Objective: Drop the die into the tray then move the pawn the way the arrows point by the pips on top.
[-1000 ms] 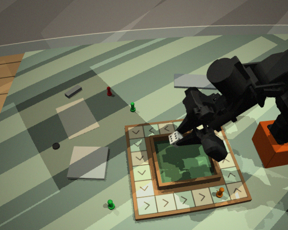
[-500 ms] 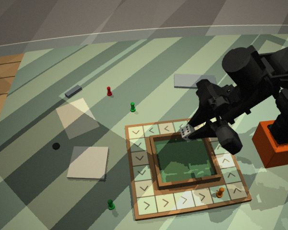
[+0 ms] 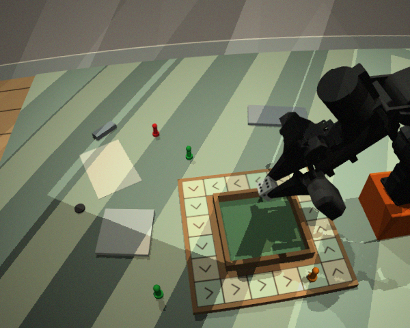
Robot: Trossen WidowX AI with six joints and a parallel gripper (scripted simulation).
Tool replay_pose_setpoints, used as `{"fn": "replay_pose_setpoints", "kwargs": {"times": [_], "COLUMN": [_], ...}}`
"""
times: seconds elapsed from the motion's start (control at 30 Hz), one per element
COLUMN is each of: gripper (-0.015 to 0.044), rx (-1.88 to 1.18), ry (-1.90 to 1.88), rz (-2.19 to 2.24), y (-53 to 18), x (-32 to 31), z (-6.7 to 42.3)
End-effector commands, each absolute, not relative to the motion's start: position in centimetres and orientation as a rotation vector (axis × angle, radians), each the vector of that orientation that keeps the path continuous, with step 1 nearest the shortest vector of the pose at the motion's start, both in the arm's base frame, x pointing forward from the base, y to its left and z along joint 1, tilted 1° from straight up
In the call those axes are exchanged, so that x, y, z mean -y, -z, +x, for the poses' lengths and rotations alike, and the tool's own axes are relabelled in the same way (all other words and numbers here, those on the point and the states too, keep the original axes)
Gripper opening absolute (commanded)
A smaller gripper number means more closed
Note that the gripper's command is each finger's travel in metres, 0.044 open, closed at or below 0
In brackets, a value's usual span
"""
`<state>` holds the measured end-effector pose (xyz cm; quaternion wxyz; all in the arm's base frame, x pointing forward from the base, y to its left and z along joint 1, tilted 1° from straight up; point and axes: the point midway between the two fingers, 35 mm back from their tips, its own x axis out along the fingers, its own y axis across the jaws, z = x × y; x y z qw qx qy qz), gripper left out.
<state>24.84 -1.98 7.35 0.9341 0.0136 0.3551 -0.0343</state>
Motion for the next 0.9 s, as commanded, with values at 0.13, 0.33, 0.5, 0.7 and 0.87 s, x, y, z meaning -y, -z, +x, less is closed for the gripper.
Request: {"fn": "replay_pose_setpoints", "kwargs": {"times": [0.13, 0.33, 0.5, 0.7, 0.87], "gripper": [0.0000, 0.0000, 0.0000, 0.0000, 0.0000], "rx": [-0.718, -0.718, -0.718, -0.718, -0.726], "ry": [0.077, 0.077, 0.077, 0.077, 0.070], "rz": [0.031, 0.031, 0.031, 0.031, 0.028], "y": [-7.64, -7.64, -7.64, -7.64, -7.37], "x": [2.06, 2.06, 2.06, 2.06, 1.98], "z": [24.97, 24.97, 24.97, 24.97, 24.84]}}
